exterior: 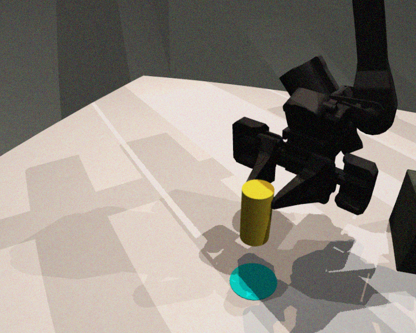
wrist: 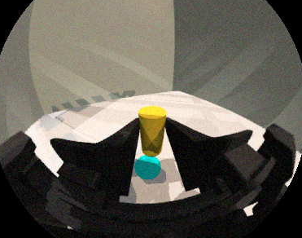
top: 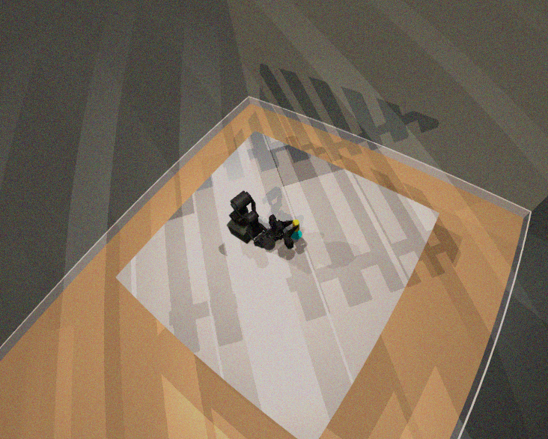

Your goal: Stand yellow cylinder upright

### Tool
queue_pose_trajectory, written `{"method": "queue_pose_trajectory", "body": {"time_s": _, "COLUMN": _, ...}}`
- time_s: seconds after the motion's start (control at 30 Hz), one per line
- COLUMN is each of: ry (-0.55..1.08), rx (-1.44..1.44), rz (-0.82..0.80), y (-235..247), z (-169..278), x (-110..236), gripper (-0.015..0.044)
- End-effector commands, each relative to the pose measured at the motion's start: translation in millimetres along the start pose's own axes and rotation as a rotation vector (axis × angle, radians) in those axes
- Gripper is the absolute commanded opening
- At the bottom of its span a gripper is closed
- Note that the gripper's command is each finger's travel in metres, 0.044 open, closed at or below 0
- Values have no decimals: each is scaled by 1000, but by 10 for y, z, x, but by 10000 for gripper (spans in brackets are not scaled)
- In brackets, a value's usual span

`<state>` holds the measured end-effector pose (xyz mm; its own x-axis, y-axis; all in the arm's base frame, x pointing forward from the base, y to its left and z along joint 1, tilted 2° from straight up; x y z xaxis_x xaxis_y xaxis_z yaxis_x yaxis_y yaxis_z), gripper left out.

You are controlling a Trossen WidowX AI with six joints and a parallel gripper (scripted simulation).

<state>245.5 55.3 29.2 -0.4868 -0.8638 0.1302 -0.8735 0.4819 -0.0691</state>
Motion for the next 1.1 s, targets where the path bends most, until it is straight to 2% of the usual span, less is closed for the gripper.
{"method": "queue_pose_trajectory", "body": {"time_s": 0.0, "ry": -6, "rx": 8, "rz": -5, "y": 4, "z": 55, "x": -7, "gripper": 105}}
{"method": "queue_pose_trajectory", "body": {"time_s": 1.07, "ry": -2, "rx": 1, "rz": -3, "y": 114, "z": 603, "x": -55, "gripper": 105}}
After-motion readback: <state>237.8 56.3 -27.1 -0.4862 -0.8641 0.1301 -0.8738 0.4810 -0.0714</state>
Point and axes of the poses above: the point midway between the two fingers, 35 mm back from their tips, its own x axis back along the fingers, its own y axis across the jaws, z = x × y, the point moved 1 cm from there along x, back along the fingers, and after that the axes turned 3 degrees about x, right-handed, at the moved point
